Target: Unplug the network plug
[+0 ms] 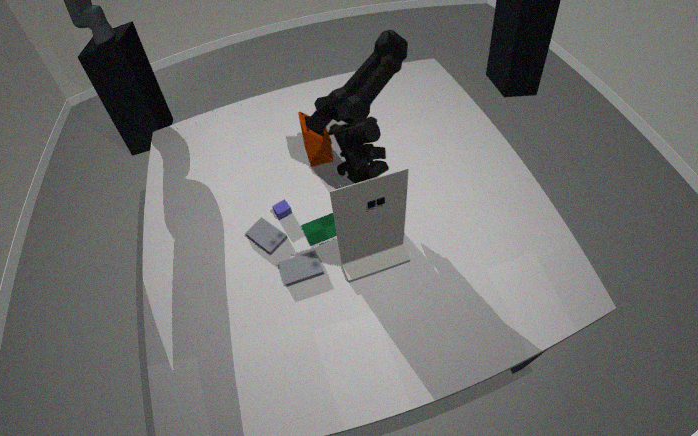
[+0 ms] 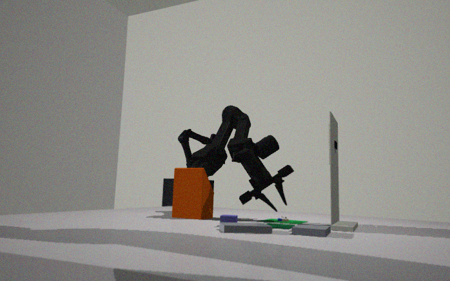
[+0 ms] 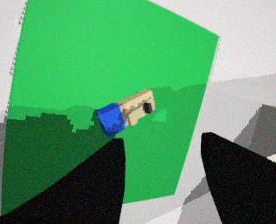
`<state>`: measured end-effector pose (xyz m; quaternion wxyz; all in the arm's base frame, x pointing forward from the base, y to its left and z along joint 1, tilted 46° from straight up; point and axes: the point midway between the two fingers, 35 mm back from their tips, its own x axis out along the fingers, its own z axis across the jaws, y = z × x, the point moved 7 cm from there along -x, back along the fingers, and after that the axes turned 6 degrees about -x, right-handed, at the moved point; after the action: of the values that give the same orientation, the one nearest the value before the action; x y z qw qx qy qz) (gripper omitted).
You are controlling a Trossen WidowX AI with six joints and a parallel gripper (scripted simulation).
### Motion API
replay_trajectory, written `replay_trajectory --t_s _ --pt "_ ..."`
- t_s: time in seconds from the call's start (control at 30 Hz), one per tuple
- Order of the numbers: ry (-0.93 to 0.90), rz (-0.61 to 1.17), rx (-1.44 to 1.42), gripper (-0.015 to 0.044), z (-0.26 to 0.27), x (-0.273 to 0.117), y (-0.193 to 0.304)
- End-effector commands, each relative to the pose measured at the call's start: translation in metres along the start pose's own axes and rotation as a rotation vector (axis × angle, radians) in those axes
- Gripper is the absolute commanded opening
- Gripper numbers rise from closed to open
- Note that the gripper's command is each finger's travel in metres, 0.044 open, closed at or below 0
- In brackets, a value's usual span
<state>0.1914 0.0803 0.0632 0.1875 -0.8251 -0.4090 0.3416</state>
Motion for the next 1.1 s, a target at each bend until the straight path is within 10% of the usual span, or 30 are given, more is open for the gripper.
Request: replay_trajectory --t_s 0.0,1.07 --pt "-0.004 -0.001 -0.008 0.0156 -0.002 -0.002 0.001" --pt "-0.028 0.011 -0.015 0.0156 -0.015 -0.019 0.011"
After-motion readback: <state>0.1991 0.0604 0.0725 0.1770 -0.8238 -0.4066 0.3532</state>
